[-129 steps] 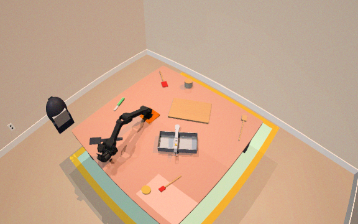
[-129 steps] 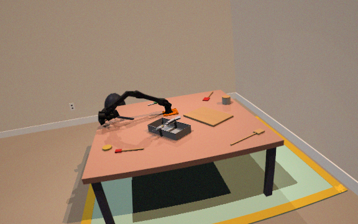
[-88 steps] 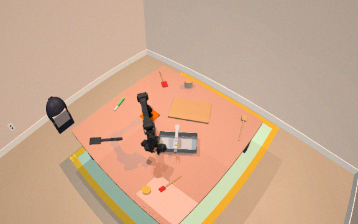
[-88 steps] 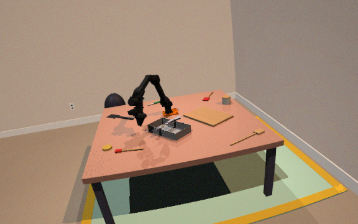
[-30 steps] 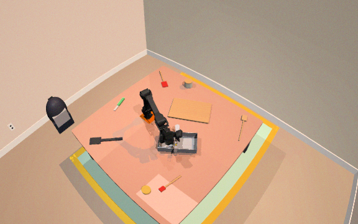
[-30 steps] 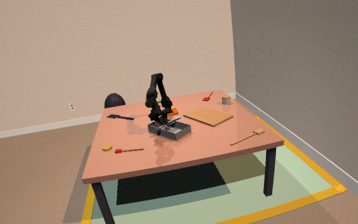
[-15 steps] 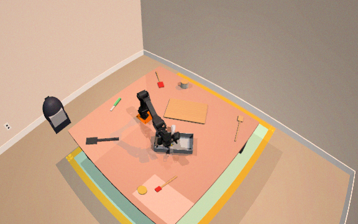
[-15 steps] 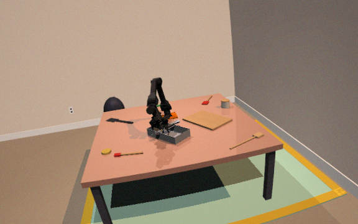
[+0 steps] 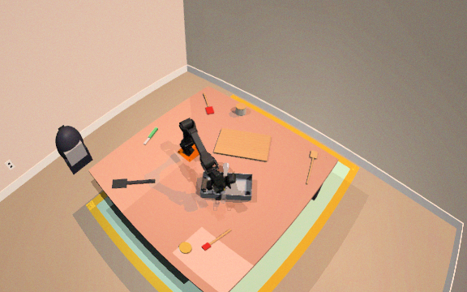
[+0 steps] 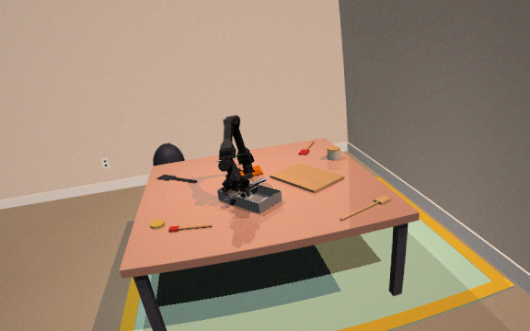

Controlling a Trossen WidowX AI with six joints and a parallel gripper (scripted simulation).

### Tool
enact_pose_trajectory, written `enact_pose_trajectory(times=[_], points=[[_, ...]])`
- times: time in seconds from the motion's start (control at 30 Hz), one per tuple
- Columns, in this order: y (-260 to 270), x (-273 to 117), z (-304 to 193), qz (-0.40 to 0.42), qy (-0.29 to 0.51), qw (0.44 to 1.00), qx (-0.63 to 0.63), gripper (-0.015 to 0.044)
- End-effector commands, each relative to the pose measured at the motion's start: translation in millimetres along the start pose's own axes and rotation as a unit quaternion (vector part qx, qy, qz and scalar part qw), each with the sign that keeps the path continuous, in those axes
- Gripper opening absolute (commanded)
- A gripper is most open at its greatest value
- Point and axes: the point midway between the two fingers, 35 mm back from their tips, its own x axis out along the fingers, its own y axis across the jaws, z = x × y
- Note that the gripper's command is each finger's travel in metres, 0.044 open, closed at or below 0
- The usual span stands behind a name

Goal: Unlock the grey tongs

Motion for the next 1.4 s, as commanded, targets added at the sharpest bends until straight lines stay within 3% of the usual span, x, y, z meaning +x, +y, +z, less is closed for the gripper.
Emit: enact_pose_trajectory(times=[0.0, 0.37, 0.63, 0.83, 1.37], points=[[0, -1, 0, 0.0, -0.001, 1.0, 0.0, 0.0115], [0, -1, 0, 0.0, -0.001, 1.0, 0.0, 0.0042], [8, -12, 2, 0.0, -0.001, 1.0, 0.0, -0.015], [38, -65, 1, -0.003, 0.0, 1.0, 0.003, -0.015], [38, -65, 1, -0.027, 0.002, 1.0, 0.006, -0.015]])
